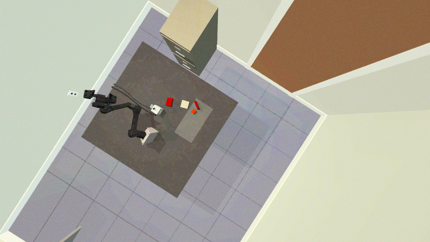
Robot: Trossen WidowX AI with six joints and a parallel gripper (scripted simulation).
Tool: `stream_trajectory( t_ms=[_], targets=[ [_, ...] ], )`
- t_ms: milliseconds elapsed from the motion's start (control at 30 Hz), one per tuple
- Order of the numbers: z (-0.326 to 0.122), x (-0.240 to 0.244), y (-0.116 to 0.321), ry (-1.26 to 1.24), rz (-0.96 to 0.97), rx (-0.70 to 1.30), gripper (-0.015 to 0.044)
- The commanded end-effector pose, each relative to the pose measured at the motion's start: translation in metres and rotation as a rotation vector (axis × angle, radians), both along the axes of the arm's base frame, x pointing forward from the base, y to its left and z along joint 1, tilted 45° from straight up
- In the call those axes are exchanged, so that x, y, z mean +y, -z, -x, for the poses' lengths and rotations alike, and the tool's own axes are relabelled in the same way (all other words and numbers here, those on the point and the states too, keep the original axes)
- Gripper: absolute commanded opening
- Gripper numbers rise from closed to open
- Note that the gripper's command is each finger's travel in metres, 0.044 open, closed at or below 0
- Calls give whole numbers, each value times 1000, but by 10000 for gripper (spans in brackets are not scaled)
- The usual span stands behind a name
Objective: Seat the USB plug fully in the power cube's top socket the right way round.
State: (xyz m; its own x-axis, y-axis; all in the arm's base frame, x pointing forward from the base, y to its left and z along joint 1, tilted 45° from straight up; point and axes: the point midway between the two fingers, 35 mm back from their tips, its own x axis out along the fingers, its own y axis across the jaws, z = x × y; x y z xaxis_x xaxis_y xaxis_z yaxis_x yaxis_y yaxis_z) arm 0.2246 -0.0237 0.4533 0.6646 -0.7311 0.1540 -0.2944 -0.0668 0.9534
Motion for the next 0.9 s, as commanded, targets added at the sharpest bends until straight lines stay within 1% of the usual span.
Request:
stream_trajectory(
  t_ms=[0,33,67,133,200,300,367,467,500,533,600,667,700,800,867],
  targets=[
    [2,0,-3,-11,1,-12,426],
    [8,0,-11,-43,5,-46,440],
    [17,0,-21,-94,-22,-120,440],
    [35,0,-38,-198,-169,-312,440],
    [59,-8,-49,-300,-299,-475,440],
    [81,-22,-63,-429,-540,-711,440],
    [97,-38,-72,-539,-771,-905,440],
    [116,-71,-77,-685,-1176,-1192,440],
    [118,-79,-77,-725,-1203,-1212,440],
    [121,-89,-77,-762,-1269,-1255,440],
    [122,-106,-74,-790,-1448,-1358,440],
    [121,-124,-68,-811,-1642,-1463,440],
    [118,-135,-64,-820,-1772,-1529,440],
    [101,-171,-42,-780,-2251,-1753,440],
    [87,-186,-28,-736,-2465,-1858,440]
  ],
)
